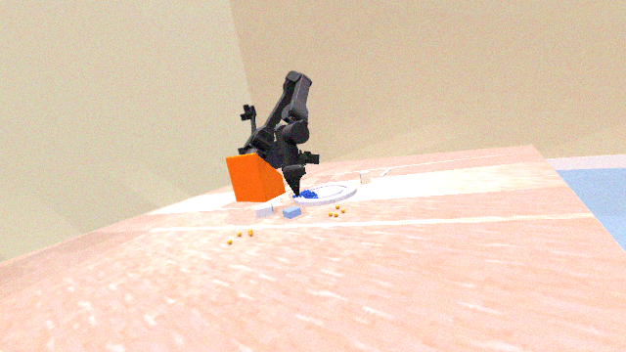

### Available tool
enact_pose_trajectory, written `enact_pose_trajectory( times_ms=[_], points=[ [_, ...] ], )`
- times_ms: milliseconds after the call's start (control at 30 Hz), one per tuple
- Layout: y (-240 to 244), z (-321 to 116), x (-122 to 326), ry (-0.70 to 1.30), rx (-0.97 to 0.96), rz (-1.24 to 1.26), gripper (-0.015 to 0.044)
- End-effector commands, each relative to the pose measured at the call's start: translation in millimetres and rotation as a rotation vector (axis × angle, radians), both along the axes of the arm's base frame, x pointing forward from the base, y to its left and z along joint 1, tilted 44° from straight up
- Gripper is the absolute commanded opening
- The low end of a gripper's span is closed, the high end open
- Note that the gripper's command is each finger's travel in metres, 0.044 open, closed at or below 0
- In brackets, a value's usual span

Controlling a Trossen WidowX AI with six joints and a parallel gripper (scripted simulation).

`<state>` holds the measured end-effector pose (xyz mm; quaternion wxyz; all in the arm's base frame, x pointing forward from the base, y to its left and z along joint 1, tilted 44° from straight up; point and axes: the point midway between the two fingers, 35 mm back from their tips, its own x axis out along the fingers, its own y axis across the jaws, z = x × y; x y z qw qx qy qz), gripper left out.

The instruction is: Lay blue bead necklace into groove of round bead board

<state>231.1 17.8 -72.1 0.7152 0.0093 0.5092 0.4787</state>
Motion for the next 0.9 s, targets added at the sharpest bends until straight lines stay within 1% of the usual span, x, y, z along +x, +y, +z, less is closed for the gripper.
enact_pose_trajectory(
  times_ms=[0,200,867],
  points=[
    [-0.1,0.2,0.2,0.0,0.0,0.0,0.0289],
    [-0.6,0.8,-0.4,0.004,0.001,-0.001,0.044],
    [-1.0,1.2,-0.4,0.005,0.0,-0.001,0.044]
  ],
)
